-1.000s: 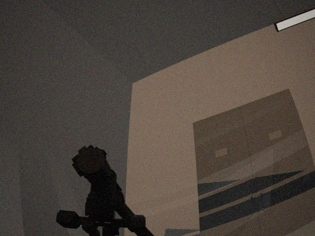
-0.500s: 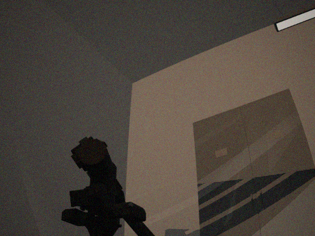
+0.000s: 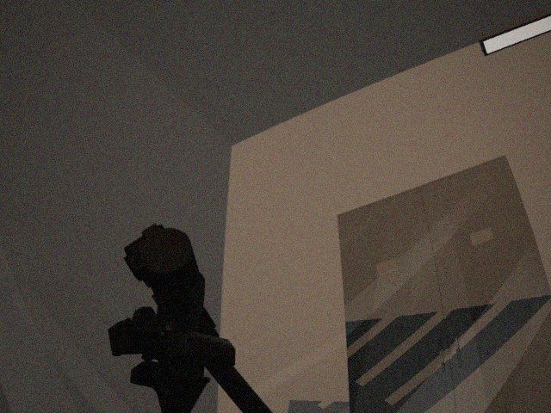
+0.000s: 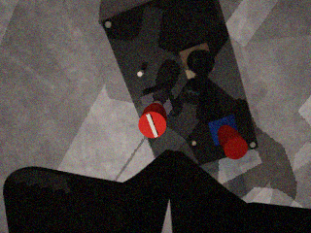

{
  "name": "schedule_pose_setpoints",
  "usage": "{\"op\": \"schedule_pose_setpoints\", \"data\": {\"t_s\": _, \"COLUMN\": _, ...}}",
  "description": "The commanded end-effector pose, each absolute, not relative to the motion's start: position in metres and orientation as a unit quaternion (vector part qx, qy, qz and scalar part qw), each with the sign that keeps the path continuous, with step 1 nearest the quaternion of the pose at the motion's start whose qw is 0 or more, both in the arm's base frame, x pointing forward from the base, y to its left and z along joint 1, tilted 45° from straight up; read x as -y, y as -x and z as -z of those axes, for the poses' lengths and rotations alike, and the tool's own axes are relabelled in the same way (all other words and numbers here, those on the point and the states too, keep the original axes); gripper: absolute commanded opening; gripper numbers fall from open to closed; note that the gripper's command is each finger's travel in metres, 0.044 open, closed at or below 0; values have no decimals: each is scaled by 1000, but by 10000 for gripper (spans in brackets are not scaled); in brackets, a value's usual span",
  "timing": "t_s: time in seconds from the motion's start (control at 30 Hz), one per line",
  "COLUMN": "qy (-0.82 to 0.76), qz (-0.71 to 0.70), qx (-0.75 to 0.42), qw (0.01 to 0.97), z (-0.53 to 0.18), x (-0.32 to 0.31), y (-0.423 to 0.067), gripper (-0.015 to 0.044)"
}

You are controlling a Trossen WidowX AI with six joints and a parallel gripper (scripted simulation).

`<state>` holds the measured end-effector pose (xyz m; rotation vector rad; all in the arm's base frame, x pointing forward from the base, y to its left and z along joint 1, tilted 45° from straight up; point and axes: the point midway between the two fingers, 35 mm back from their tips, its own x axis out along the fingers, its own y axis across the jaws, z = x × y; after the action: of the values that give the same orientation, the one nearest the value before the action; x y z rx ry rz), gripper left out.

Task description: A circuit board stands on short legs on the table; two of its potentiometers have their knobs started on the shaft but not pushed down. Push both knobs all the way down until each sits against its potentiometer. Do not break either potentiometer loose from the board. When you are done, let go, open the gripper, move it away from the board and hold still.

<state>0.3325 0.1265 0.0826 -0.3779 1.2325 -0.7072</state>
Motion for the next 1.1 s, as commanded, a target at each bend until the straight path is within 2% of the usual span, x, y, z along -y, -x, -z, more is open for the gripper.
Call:
{"op": "schedule_pose_setpoints", "data": {"t_s": 0.0, "qy": 114, "qz": 369, "qx": -536, "qw": 751, "z": -82, "x": -132, "y": -335, "gripper": 0}}
{"op": "schedule_pose_setpoints", "data": {"t_s": 0.4, "qy": -30, "qz": 470, "qx": -452, "qw": 757, "z": -83, "x": -144, "y": -339, "gripper": 0}}
{"op": "schedule_pose_setpoints", "data": {"t_s": 1.07, "qy": -32, "qz": 472, "qx": -450, "qw": 757, "z": -67, "x": -129, "y": -342, "gripper": 0}}
